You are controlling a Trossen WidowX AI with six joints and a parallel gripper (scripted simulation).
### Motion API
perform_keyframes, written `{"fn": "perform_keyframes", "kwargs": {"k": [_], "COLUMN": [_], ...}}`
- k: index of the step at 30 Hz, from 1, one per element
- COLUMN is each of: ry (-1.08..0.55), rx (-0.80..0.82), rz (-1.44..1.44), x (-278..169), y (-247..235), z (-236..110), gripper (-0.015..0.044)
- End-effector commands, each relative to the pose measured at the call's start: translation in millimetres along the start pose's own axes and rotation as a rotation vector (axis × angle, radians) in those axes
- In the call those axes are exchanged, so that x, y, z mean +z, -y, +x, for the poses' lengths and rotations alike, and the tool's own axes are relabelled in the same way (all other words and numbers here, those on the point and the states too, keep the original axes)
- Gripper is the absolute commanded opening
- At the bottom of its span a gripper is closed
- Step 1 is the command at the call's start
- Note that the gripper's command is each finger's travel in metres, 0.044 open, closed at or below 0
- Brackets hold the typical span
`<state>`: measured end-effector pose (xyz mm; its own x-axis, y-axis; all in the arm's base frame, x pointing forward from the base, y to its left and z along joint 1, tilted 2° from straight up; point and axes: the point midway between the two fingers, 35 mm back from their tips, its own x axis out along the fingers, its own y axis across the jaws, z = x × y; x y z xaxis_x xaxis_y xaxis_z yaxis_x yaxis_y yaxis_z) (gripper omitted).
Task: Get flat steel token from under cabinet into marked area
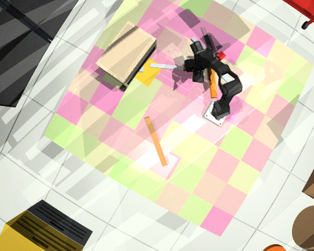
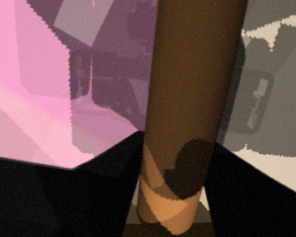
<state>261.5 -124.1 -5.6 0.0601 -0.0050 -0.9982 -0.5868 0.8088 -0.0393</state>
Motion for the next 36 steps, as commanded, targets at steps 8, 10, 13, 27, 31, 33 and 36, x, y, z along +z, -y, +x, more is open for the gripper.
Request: {"fn": "perform_keyframes", "kwargs": {"k": [8,10,13,27,31,33,36], "ry": [-0.002,-0.002,-0.002,-0.003,-0.003,-0.003,-0.003], "rx": [-0.002,-0.002,-0.002,-0.002,-0.002,-0.002,-0.002], "rz": [-0.001,-0.001,-0.011,-0.116,-0.146,-0.148,-0.153], "x": [-14.6,-16.9,-18.2,-19.0,-19.2,-19.5,-20.1], "y": [0.3,0.3,0.3,0.4,0.4,2.3,5.6], "z": [-2.2,-2.4,-2.5,-2.5,-2.6,-2.6,-2.7], "gripper": [0.0,0.0,0.0,0.0,0.0,0.0,0.0]}}
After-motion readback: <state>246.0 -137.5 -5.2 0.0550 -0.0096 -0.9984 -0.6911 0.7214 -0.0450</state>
